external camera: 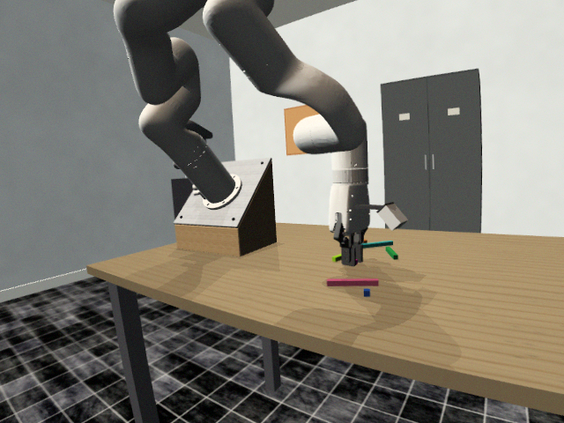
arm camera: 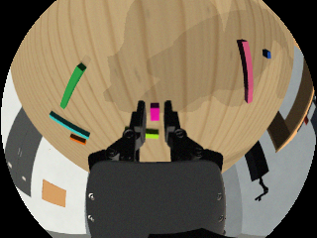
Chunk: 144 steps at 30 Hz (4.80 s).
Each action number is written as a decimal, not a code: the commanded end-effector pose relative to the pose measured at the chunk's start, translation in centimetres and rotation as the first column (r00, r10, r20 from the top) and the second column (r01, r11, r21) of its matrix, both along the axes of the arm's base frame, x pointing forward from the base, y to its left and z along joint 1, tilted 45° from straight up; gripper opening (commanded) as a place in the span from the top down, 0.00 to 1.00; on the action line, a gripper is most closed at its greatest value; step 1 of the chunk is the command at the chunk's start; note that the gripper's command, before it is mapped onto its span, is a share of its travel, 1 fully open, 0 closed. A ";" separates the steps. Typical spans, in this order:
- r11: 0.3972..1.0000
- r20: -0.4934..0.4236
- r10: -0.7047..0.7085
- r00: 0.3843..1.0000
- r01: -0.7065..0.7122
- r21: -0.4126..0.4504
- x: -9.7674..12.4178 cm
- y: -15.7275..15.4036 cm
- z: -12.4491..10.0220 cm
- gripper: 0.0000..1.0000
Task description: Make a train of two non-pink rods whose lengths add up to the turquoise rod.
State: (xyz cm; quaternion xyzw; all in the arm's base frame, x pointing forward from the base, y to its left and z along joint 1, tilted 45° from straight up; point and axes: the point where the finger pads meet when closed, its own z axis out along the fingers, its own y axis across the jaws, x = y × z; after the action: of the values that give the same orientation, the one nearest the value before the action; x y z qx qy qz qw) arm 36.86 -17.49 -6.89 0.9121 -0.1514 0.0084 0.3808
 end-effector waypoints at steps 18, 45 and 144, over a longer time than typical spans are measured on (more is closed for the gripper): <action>1.000 0.002 0.001 1.000 -0.001 0.000 0.1 0.1 0.1 0.96; 1.000 0.002 0.001 1.000 -0.001 0.000 0.1 0.1 0.1 0.96; 0.998 0.065 -0.062 0.996 0.062 -0.007 -6.3 -1.4 4.1 0.96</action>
State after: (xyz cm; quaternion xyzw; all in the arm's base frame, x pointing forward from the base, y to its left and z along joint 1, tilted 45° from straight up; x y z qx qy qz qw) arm 30.45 -18.88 -2.80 0.9045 -0.1920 0.0258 0.3799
